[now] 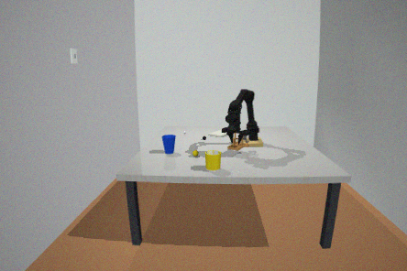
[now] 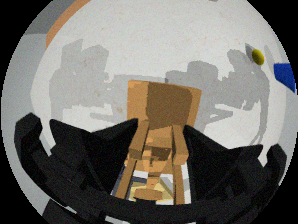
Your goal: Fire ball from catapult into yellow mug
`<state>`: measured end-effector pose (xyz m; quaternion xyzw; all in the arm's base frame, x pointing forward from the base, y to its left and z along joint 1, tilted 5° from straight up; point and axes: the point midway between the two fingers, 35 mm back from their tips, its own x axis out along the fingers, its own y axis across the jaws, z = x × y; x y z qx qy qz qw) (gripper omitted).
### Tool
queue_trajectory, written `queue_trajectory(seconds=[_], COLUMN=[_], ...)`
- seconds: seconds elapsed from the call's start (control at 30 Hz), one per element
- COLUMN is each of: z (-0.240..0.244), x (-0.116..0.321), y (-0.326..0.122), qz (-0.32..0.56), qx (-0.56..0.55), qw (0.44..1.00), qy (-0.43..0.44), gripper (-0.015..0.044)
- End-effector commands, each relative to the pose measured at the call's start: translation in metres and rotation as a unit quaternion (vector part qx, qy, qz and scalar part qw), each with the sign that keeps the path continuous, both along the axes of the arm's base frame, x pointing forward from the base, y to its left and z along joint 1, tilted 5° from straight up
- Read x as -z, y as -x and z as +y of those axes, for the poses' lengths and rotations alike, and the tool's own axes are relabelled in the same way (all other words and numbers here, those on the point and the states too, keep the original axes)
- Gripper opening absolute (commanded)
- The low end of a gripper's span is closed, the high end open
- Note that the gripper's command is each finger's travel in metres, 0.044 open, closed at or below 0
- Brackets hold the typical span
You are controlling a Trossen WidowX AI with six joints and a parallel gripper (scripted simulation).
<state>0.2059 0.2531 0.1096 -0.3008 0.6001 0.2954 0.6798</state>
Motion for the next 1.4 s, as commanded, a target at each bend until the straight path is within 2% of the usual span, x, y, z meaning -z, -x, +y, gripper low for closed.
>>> queue_trajectory(seconds=[0.0, 0.93, 1.13, 1.37], z=[0.000, 0.001, 0.002, 0.002], x=[0.002, 0.048, 0.043, 0.043], y=[0.000, -0.004, -0.004, -0.004], qz=[0.001, 0.002, 0.002, 0.002], qx=[0.002, 0.003, 0.003, 0.003], qw=[1.000, 1.000, 1.000, 1.000], qy=[0.002, 0.003, 0.002, 0.002], gripper=[0.0000, 0.0000, 0.0000, 0.0184])
